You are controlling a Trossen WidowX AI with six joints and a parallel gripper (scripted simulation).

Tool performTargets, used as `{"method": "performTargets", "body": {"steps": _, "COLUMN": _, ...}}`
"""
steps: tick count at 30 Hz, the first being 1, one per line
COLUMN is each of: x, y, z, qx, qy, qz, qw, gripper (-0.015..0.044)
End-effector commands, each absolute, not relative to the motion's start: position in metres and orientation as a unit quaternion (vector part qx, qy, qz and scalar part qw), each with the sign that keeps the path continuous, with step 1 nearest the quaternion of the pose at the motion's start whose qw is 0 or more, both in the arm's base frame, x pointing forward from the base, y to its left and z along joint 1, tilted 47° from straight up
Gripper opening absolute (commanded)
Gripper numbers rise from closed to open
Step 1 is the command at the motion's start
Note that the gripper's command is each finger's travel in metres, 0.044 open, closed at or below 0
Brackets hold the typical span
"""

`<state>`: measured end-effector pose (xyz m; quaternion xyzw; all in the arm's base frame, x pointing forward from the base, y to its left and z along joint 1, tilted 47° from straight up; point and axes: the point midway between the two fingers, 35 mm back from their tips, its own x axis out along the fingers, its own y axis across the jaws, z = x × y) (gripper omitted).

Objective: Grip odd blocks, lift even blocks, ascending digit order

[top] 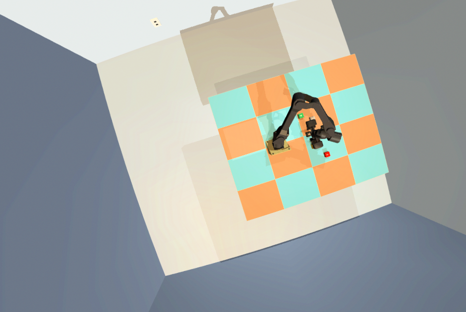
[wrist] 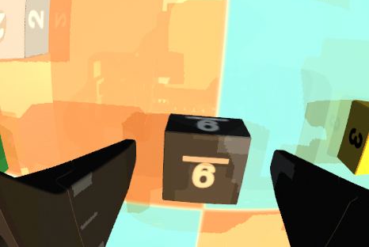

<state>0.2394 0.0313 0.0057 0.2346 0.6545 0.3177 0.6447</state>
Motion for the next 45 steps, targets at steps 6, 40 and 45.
{"method": "performTargets", "body": {"steps": 6, "x": 0.2398, "y": 0.0318, "z": 0.0055, "qx": 0.237, "qy": 0.654, "qz": 0.317, "qw": 0.645, "gripper": 0.012}}
{"method": "performTargets", "body": {"steps": 40, "x": 0.2398, "y": 0.0318, "z": 0.0055, "qx": 0.237, "qy": 0.654, "qz": 0.317, "qw": 0.645, "gripper": 0.0146}}
{"method": "performTargets", "body": {"steps": 45, "x": 0.2398, "y": 0.0318, "z": 0.0055, "qx": 0.237, "qy": 0.654, "qz": 0.317, "qw": 0.645, "gripper": 0.0278}}
